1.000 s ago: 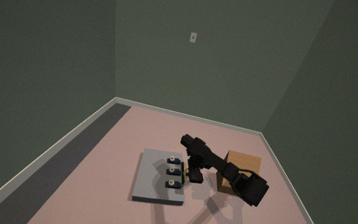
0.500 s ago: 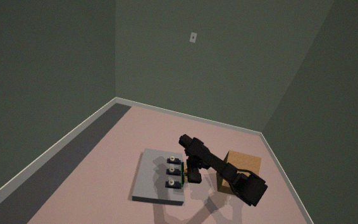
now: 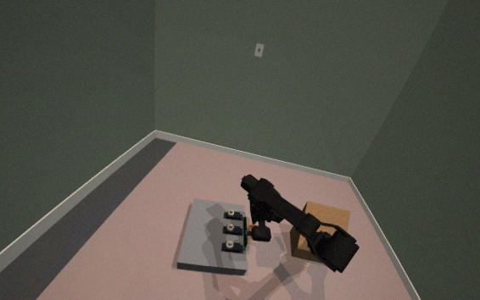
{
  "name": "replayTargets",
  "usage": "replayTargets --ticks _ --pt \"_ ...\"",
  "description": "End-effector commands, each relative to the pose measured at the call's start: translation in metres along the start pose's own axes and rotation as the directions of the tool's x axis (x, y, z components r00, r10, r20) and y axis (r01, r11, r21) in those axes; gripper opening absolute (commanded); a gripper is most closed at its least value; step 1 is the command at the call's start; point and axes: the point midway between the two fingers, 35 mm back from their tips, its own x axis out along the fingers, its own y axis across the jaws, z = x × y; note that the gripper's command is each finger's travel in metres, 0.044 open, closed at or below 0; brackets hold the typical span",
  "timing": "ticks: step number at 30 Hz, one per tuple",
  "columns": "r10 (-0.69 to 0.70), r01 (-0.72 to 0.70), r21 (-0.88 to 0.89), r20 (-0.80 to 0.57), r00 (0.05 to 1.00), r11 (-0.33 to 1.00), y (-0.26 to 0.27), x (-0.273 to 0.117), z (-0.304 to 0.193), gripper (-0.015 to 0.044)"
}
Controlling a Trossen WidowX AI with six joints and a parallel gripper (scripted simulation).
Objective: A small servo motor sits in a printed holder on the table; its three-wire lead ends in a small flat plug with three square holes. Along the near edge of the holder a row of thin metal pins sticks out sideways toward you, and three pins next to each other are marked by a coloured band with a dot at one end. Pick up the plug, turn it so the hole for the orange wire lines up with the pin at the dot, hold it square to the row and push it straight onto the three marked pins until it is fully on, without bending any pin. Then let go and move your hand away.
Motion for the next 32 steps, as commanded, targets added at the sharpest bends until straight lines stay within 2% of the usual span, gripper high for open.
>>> replayTargets --ticks 1,3,32 --pt "0.007 -0.007 -0.003 -0.006 1.0 1.0 0.0014 -0.0295 -0.0001 0.0394" --pt "0.006 -0.006 -0.003 -0.006 1.0 1.0 0.0009 -0.0366 0.0006 0.044" --pt "0.006 -0.006 -0.003 -0.006 1.0 1.0 0.0009 -0.0366 0.0006 0.044"
